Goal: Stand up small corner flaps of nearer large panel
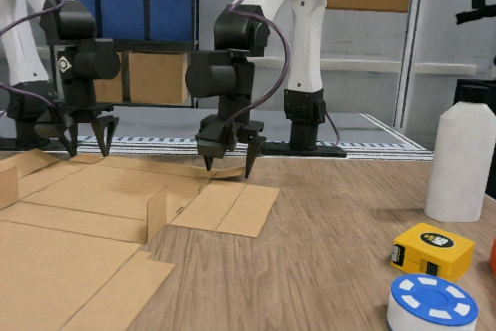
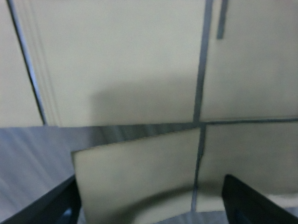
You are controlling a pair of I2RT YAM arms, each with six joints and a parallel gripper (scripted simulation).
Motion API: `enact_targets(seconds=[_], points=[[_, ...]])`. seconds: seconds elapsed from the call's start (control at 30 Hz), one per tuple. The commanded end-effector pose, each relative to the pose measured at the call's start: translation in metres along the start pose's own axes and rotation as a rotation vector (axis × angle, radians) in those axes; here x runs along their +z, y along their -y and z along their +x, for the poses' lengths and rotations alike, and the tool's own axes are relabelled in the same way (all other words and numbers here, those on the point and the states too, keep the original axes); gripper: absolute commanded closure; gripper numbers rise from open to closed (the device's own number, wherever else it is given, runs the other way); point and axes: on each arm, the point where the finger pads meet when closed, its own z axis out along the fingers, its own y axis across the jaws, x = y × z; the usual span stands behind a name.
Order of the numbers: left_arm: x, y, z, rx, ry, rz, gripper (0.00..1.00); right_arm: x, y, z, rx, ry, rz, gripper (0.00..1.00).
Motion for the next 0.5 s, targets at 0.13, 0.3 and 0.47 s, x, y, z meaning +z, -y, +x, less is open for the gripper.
enact_targets(seconds=[0.13,0.3,0.47], points=[[-0.0023,-0.0006,-0.0065,-0.006,0.013,-0.052,0.24,-0.0018,-0.002,-0.0009,-0.002,0.007,-0.01,0.24],[-0.0038,-0.0018,-0.0091,-0.011,0.025,-0.054,0.24,-0.0016,-0.0016,-0.001,-0.002,0.007,-0.011,0.24],[-0.0014,-0.0019,-0.0064,-0.009,0.012,-0.075,0.24,0.0008,0.0057,-0.0003,-0.002,0.007,0.001,0.24]])
